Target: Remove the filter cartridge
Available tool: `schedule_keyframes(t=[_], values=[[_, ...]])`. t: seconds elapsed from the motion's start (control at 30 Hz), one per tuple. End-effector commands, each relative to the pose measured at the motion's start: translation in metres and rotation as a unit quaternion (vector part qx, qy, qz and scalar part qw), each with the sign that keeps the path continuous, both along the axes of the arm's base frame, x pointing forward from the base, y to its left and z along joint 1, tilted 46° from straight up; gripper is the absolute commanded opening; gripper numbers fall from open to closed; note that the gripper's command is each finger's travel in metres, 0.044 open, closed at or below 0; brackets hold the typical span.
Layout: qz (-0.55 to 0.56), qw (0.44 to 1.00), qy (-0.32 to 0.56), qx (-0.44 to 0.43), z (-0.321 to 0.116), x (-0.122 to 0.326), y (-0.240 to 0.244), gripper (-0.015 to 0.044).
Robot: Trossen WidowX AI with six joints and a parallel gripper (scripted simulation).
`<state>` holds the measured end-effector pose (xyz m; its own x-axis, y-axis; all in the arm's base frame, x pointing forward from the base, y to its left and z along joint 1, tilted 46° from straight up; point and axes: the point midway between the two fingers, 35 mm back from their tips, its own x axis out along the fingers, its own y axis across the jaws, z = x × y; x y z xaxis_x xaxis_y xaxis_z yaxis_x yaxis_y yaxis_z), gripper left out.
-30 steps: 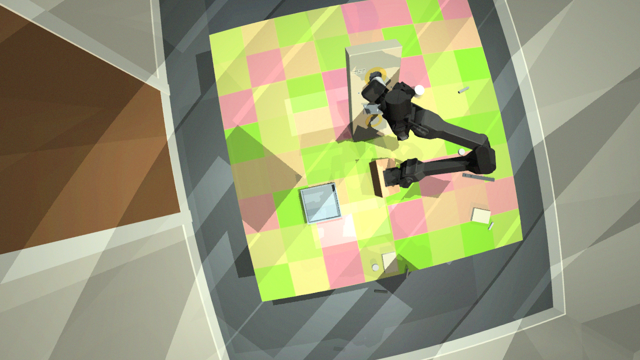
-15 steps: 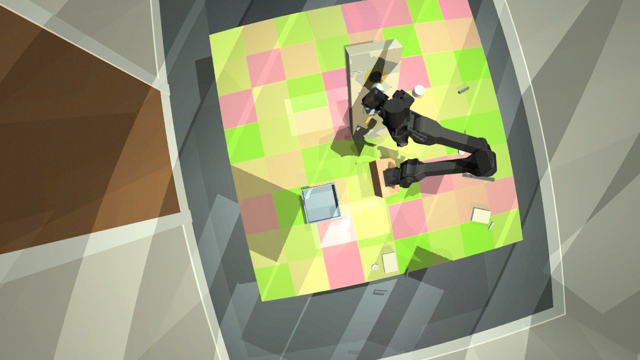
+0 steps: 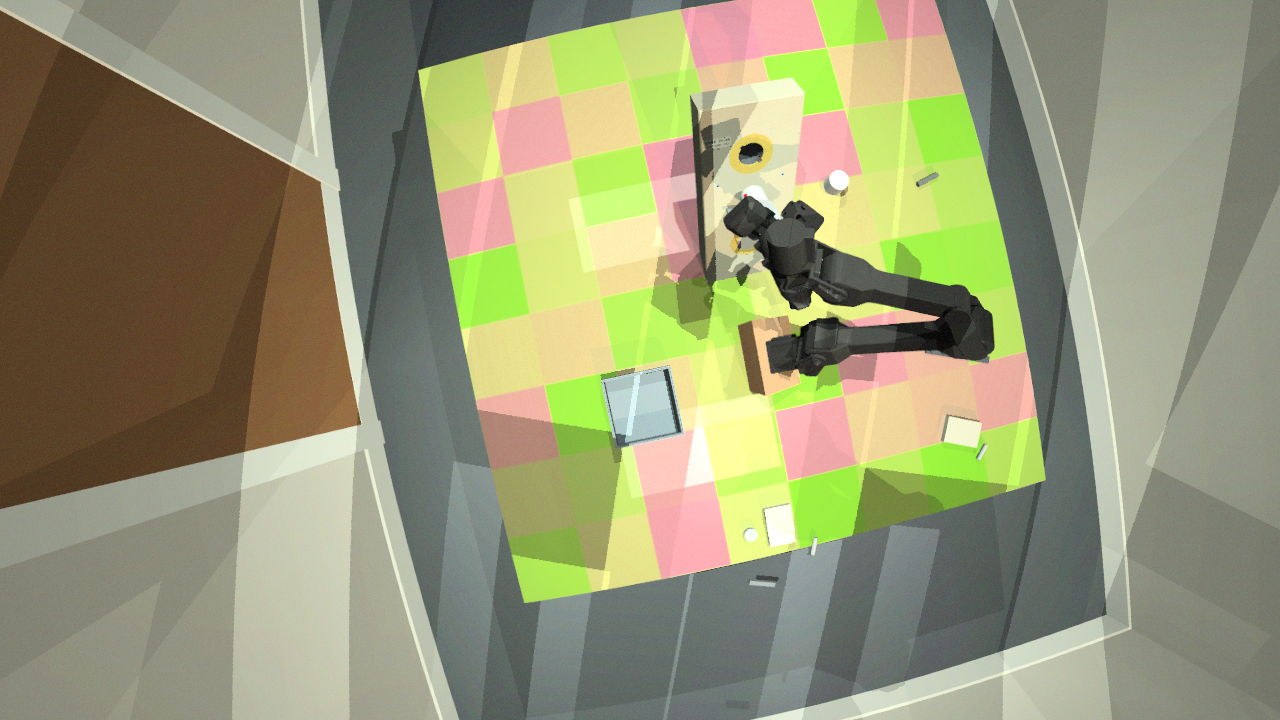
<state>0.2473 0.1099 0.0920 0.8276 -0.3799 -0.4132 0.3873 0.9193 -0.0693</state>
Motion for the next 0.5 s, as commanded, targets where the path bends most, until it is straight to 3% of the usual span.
schedule_keyframes(t=[0.0, 0.07, 0.47], values=[[0.000, 1.000, -0.001, 0.001, 0.0009, 0.0007, 0.0010, 0.0079], [0.000, 1.000, -0.001, 0.001, 0.0009, 0.0007, 0.0010, 0.0114], [0.000, 1.000, -0.001, 0.001, 0.0009, 0.0007, 0.0010, 0.0114]])
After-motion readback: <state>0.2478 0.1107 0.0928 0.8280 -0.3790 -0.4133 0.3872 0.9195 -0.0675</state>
